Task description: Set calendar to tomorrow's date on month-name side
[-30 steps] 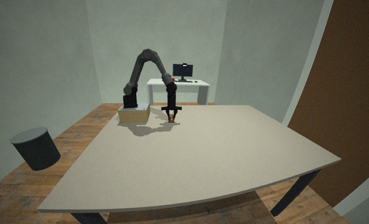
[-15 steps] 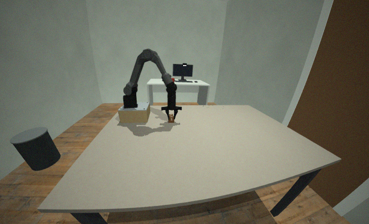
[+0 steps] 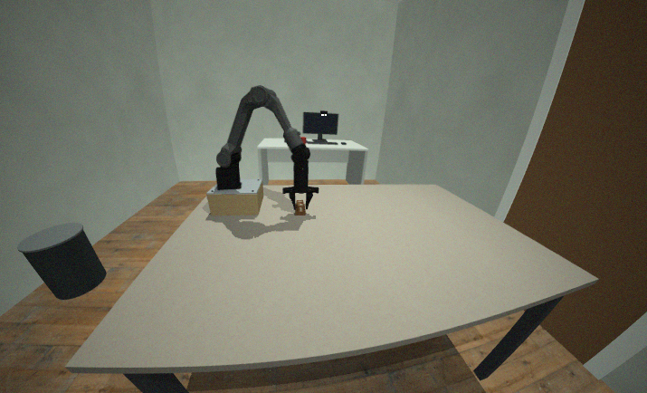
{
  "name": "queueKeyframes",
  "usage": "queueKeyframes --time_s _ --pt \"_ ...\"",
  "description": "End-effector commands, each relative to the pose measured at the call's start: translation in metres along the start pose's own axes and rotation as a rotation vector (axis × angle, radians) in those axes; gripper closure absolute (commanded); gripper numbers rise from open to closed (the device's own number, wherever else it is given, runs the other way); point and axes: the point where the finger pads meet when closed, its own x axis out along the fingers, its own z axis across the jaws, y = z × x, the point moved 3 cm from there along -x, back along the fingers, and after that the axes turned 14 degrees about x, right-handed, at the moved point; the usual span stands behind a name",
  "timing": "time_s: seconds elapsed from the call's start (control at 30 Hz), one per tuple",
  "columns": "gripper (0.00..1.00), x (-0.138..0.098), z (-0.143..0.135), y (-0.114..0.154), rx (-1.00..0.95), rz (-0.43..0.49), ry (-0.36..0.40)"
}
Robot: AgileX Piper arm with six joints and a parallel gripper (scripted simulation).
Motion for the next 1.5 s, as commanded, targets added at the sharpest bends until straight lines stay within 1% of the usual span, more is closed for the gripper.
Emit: queueKeyframes --time_s 0.0,0.2,0.3,0.7,0.77,0.93,1.1,1.13,1.47 --pt "0.39 0.001 -0.001 0.000 0.000 0.001 0.004" --pt "0.39 -0.004 0.000 0.000 0.000 0.000 -0.001" --pt "0.39 -0.012 0.001 0.000 0.000 0.000 -0.003" --pt "0.39 -0.073 0.001 0.000 0.000 -0.001 -0.003" --pt "0.39 -0.073 0.001 0.000 0.000 -0.001 -0.003" --pt "0.39 -0.088 0.001 0.000 0.000 0.000 -0.003" --pt "0.39 -0.090 0.000 0.000 0.000 0.000 0.000" --pt "0.00 -0.090 0.000 0.000 0.000 0.000 0.000" --pt "0.00 -0.090 0.000 0.000 0.000 0.000 0.000"
